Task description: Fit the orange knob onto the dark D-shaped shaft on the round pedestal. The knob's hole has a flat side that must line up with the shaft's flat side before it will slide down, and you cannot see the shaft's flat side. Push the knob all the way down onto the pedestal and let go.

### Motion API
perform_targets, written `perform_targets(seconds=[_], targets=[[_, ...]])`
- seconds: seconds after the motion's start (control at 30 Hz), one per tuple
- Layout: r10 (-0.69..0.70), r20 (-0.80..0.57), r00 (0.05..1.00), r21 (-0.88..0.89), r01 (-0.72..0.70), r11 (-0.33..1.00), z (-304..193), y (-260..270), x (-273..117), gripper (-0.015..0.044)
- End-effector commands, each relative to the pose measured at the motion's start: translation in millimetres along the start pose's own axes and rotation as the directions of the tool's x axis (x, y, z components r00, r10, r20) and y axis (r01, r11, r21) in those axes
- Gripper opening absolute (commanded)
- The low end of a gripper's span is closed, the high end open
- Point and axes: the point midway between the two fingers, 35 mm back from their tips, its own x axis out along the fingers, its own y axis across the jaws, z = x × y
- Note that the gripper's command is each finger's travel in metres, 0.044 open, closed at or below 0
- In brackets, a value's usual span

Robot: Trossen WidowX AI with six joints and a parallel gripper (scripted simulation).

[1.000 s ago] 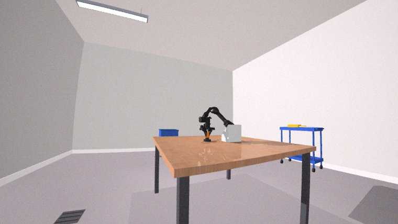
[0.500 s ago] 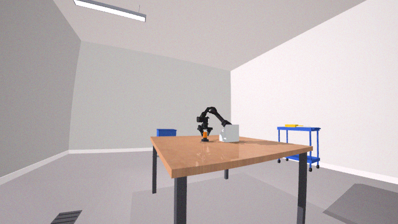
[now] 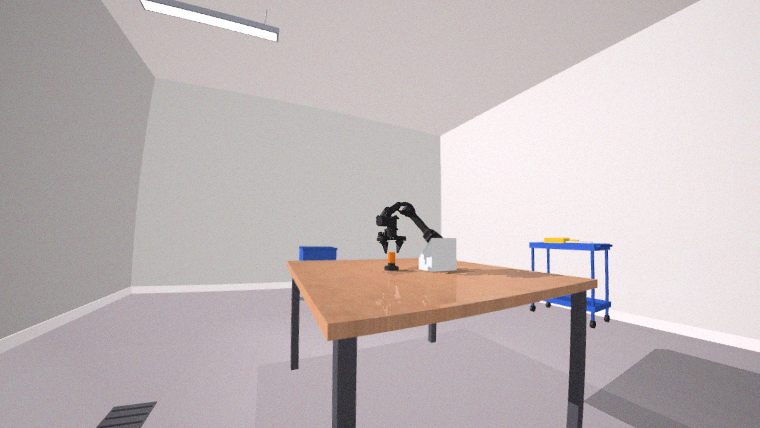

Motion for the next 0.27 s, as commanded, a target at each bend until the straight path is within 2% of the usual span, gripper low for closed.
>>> perform_targets(seconds=[0.0,0.23], targets=[[0.011,0.000,1.000,0.008,-0.011,1.000,0.9,-2.8,-51.7,0.0440],[0.012,0.000,1.000,0.008,-0.012,1.000,-1.1,0.2,-51.8,0.0440]])
